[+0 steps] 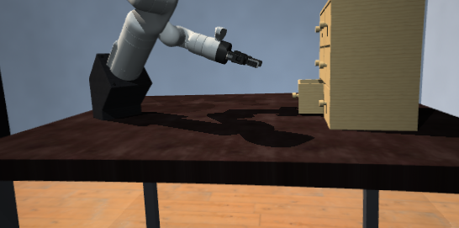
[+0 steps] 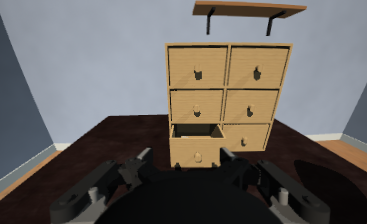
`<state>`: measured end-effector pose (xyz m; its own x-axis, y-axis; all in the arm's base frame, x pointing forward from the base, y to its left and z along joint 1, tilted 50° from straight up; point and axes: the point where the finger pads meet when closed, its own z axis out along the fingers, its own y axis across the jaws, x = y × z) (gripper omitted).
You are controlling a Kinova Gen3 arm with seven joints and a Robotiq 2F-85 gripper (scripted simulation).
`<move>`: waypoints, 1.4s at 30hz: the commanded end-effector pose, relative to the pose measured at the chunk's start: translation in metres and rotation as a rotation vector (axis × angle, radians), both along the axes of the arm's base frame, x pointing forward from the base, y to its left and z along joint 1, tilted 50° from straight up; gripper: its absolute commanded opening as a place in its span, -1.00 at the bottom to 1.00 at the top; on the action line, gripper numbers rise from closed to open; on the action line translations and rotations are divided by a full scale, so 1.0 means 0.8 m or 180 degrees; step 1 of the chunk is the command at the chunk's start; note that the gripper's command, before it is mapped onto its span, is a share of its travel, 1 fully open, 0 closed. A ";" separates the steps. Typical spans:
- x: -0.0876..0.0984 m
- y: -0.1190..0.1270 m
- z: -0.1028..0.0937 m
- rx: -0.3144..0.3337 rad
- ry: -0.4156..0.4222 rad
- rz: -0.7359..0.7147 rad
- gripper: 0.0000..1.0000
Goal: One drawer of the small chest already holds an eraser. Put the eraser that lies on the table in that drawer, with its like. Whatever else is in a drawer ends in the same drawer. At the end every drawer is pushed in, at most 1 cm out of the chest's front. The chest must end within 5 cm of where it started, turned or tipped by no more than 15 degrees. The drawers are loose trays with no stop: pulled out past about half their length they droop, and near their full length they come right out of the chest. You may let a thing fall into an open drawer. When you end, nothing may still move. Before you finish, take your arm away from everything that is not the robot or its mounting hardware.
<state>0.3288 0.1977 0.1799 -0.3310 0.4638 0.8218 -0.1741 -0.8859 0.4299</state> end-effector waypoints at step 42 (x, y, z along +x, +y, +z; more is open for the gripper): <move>-0.011 0.007 0.011 0.0241 0.1211 -0.0577 1.00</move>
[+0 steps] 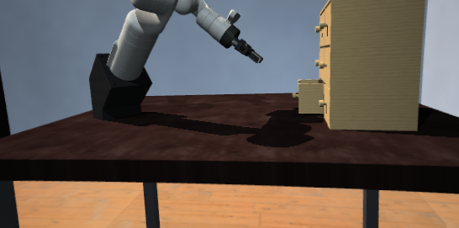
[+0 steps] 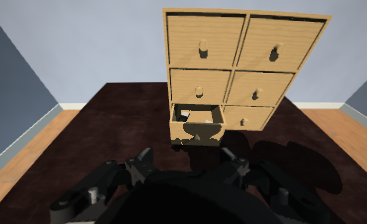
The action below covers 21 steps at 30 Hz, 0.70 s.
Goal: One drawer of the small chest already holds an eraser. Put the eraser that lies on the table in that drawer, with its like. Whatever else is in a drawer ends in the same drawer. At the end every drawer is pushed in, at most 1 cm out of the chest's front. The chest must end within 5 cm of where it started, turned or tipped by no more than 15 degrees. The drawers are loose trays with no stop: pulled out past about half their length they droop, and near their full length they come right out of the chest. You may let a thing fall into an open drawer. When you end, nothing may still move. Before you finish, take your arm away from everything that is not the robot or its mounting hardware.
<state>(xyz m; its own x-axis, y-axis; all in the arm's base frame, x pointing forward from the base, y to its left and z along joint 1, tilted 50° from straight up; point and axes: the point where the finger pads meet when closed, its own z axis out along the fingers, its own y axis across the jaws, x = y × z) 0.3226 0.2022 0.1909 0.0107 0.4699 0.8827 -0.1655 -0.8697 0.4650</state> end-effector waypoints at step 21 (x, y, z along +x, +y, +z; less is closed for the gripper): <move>-0.015 0.010 0.008 0.0398 0.1403 -0.0740 1.00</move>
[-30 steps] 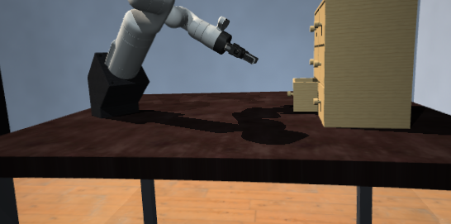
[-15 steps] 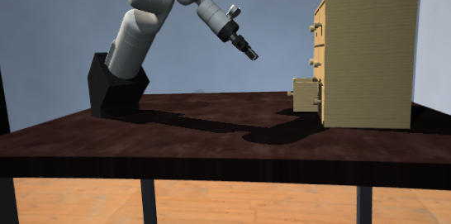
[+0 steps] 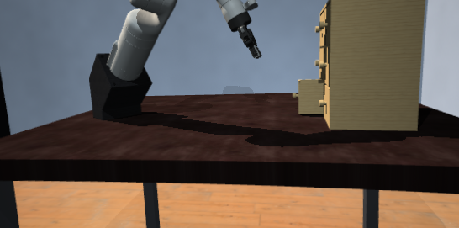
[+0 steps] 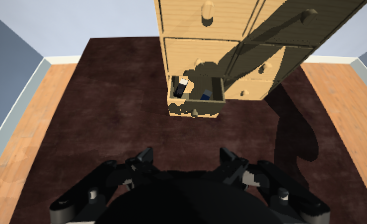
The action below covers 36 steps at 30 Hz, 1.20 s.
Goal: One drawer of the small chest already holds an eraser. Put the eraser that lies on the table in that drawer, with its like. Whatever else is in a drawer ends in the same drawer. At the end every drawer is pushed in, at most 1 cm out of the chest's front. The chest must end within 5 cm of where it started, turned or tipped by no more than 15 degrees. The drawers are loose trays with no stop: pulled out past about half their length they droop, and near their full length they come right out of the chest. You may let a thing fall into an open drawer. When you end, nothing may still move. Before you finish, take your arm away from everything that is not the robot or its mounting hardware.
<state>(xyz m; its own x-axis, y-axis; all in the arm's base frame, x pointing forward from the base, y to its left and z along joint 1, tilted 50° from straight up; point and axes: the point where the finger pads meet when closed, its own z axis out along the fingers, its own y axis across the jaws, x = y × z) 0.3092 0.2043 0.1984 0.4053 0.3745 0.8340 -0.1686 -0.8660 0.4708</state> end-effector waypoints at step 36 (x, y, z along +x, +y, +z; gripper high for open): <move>-0.011 0.013 0.009 0.0418 0.1292 -0.0629 1.00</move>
